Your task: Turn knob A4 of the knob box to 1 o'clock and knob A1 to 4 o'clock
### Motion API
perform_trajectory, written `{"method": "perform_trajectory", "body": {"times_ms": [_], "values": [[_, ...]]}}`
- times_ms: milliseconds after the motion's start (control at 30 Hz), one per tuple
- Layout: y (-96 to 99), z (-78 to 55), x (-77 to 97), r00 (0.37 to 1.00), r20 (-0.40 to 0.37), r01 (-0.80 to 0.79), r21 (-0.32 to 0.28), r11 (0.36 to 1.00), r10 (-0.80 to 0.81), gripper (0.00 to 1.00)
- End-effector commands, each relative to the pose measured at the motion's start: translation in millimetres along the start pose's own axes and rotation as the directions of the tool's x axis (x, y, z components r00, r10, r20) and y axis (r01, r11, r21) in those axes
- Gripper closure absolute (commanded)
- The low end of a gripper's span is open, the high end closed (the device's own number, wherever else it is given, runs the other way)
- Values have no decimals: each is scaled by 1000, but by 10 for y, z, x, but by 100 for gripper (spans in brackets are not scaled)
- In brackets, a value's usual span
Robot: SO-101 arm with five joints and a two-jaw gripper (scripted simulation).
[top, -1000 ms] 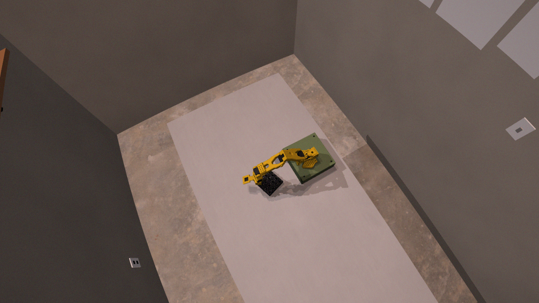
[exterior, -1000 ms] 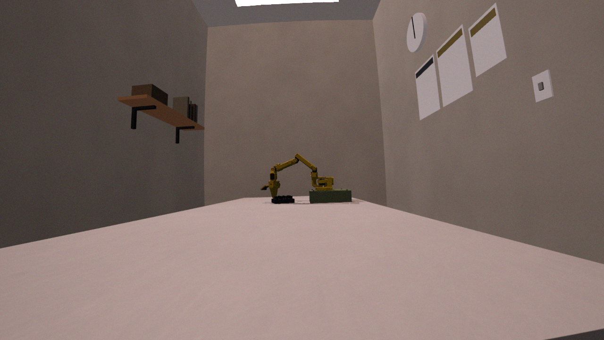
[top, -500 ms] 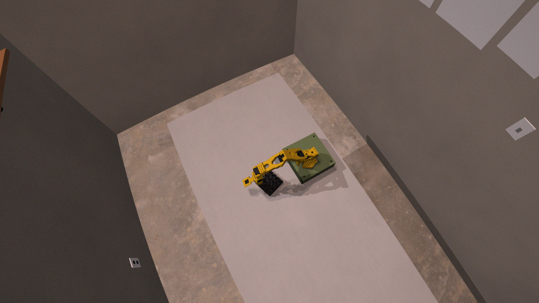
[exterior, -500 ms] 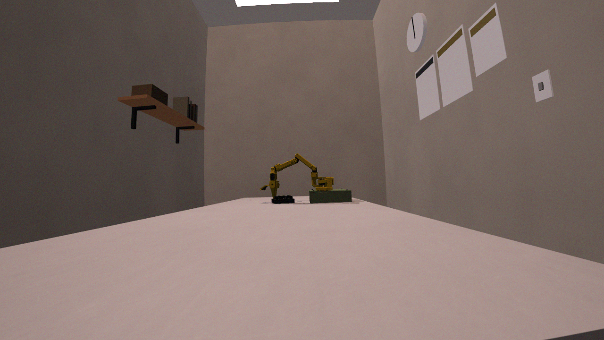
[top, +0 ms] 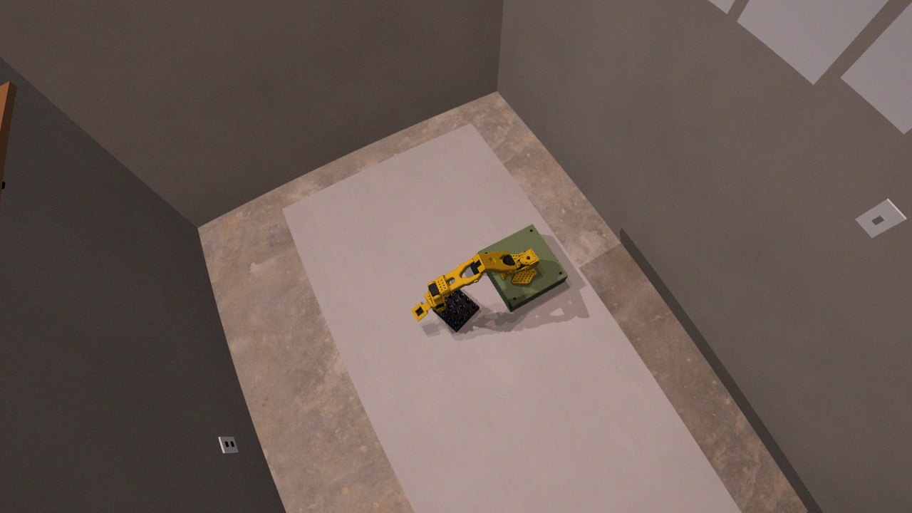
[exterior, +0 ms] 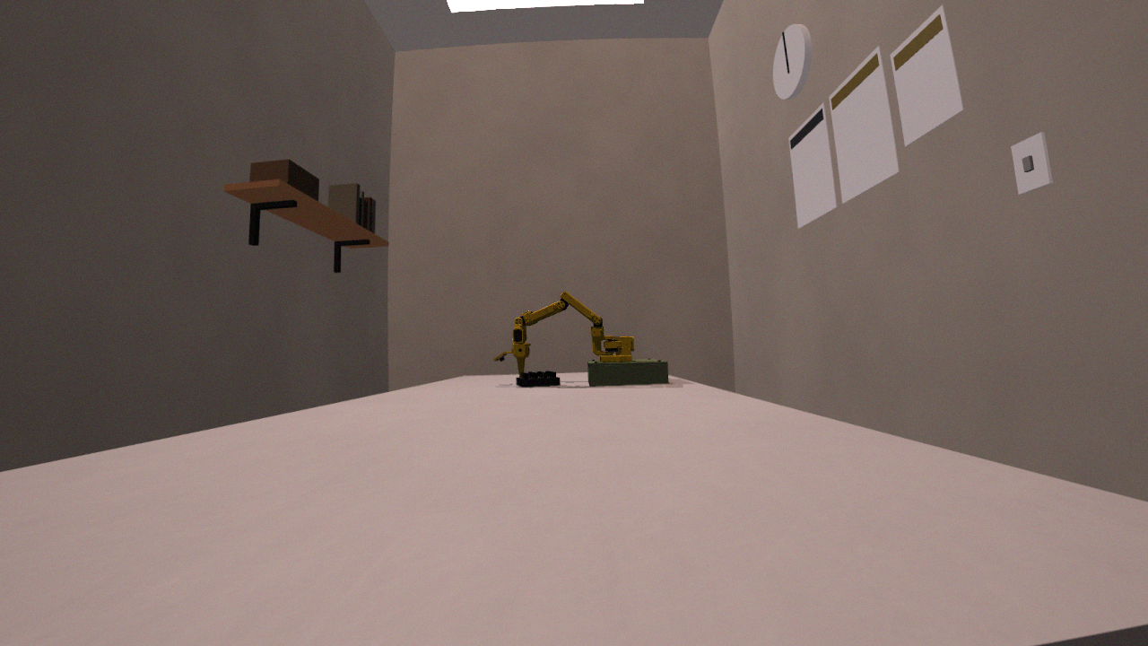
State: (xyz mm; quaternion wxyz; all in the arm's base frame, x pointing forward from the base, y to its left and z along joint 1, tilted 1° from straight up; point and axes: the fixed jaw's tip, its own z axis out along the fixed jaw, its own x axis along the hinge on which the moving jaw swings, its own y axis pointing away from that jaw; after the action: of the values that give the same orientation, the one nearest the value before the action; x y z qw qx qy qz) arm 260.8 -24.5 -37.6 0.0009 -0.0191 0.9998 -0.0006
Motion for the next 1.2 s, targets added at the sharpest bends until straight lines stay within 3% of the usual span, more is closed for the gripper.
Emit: {"method": "perform_trajectory", "body": {"times_ms": [0,700,1167], "values": [[-3,17,27,998,-15,68,-5,998,-69,99],[-7,17,45,921,-13,390,-9,921,-390,99],[-10,17,50,883,-12,469,-10,883,-469,99]]}}
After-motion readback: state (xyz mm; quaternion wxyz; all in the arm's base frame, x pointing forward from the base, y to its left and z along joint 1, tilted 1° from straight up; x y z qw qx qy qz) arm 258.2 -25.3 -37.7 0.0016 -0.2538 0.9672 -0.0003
